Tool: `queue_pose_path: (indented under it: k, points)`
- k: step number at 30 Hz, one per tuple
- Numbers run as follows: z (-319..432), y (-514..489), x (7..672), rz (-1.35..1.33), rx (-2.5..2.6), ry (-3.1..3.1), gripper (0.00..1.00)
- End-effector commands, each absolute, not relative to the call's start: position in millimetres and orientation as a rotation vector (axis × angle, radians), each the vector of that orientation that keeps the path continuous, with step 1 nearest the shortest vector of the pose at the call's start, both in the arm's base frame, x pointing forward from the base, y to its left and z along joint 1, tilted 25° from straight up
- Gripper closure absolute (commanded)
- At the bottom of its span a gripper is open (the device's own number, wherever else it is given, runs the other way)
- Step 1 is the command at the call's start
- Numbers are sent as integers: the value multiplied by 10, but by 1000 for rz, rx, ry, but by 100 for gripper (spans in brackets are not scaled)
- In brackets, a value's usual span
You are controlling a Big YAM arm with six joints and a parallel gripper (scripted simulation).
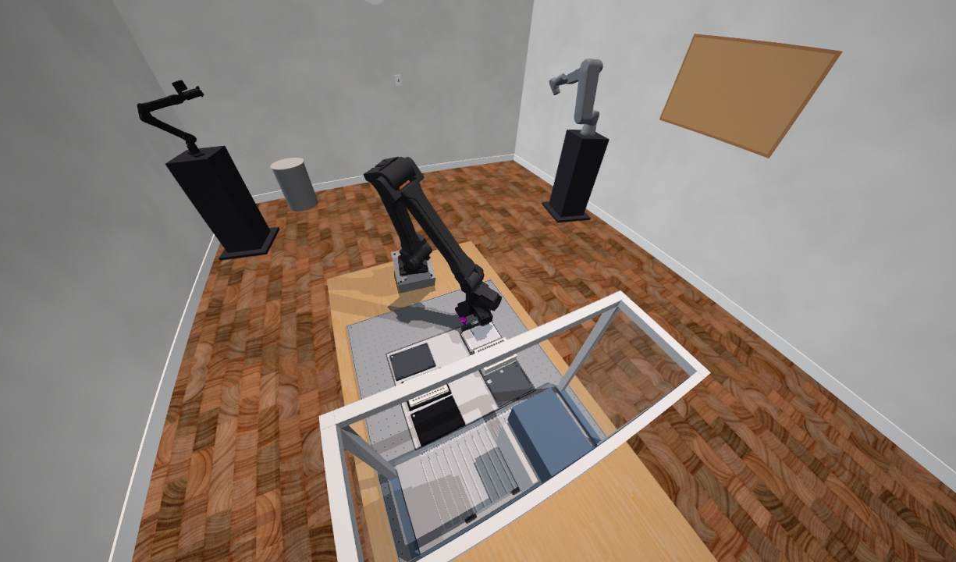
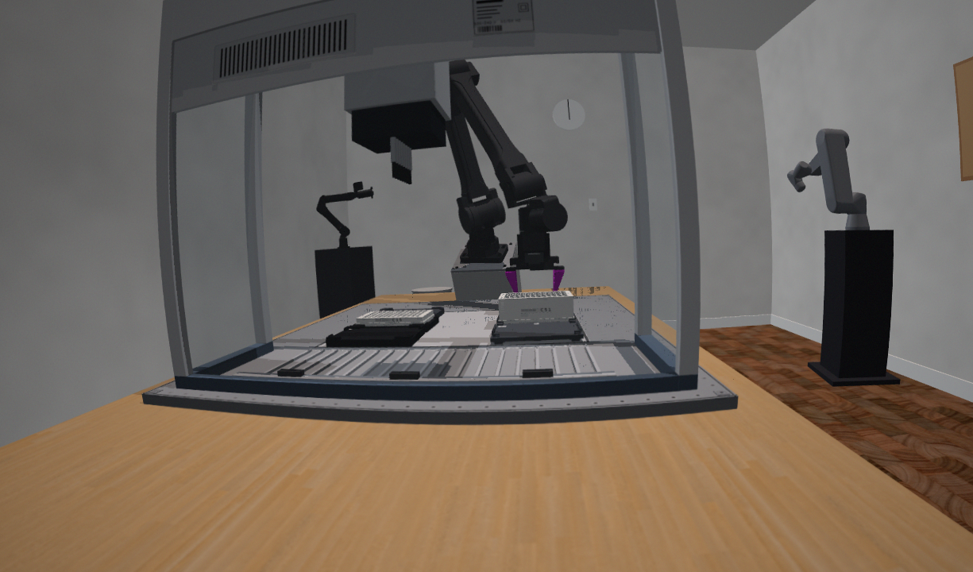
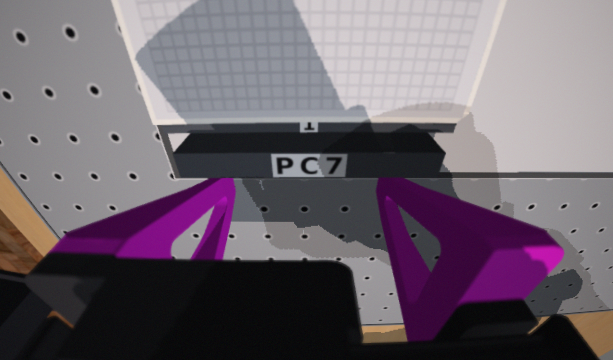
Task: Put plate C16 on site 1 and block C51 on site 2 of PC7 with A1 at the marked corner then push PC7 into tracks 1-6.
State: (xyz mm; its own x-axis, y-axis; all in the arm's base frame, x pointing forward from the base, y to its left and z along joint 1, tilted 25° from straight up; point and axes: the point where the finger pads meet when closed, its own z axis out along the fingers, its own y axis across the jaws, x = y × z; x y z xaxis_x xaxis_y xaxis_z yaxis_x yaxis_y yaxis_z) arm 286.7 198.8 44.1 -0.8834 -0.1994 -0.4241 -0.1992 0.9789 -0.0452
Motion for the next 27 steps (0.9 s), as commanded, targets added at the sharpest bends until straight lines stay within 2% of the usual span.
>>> queue_pose_path:
  k: [1, 27]
  points:
    - [565, 2043, 3015, 11, -272, 2672, 20]
    - [615, 2077, 3123, 17, -270, 2658, 20]
